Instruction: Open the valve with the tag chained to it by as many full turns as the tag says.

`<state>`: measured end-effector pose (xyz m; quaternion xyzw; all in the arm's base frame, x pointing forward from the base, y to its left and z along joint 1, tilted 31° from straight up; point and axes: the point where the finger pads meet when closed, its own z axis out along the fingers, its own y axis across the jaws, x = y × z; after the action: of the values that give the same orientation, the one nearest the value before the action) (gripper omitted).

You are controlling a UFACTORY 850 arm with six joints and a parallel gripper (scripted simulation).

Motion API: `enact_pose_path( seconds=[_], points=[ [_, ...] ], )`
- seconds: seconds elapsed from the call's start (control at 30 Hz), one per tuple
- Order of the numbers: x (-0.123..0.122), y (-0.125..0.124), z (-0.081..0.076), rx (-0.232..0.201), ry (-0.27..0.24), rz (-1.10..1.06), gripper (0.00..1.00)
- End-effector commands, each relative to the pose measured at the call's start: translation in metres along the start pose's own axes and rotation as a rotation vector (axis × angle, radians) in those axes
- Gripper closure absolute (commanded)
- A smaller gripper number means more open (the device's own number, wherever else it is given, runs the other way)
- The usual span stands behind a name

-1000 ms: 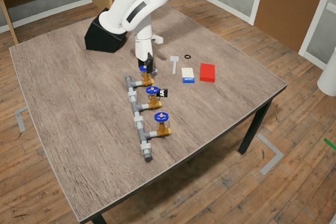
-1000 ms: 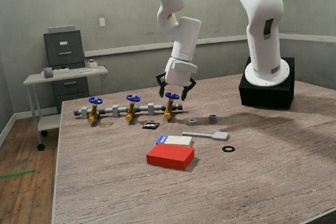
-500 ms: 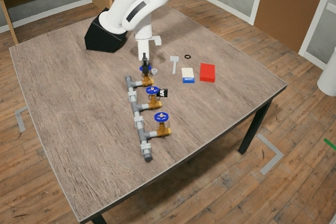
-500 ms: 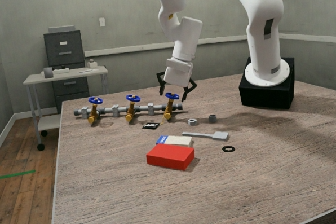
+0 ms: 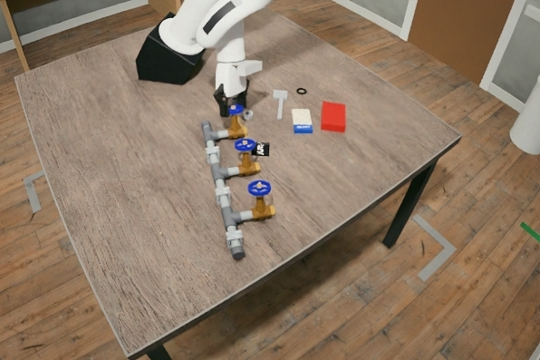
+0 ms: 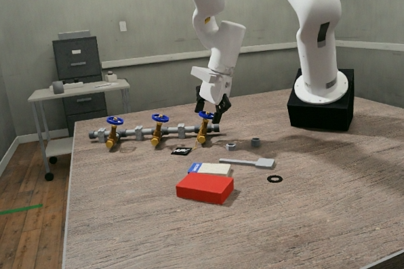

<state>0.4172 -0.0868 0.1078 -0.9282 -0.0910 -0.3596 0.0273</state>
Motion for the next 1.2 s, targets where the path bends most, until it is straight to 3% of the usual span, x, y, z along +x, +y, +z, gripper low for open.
enact_pose_path(
  seconds=[0.0, 0.4, 0.47, 0.5, 0.73, 0.97, 1.03, 1.07, 1.17],
  points=[
    [0.0004, 0.0003, -0.0001, 0.013, -0.011, 0.279, 0.00],
    [0.0004, 0.0003, -0.0001, -0.008, -0.007, 0.808, 0.00],
    [0.0004, 0.0003, -0.0001, -0.008, -0.007, 0.808, 0.00],
    [0.0004, 0.0003, -0.0001, -0.010, -0.007, 0.938, 0.00],
    [0.0004, 0.0003, -0.0001, -0.015, -0.006, 1.228, 0.00],
    [0.0004, 0.0003, -0.0001, -0.010, -0.014, 1.534, 0.00],
    [0.0004, 0.0003, -0.0001, -0.010, -0.014, 1.534, 0.00],
    [0.0004, 0.0003, -0.0001, -0.002, -0.024, 1.661, 0.00],
    [0.0004, 0.0003, -0.0001, 0.009, -0.038, 1.771, 0.00]
  ],
)
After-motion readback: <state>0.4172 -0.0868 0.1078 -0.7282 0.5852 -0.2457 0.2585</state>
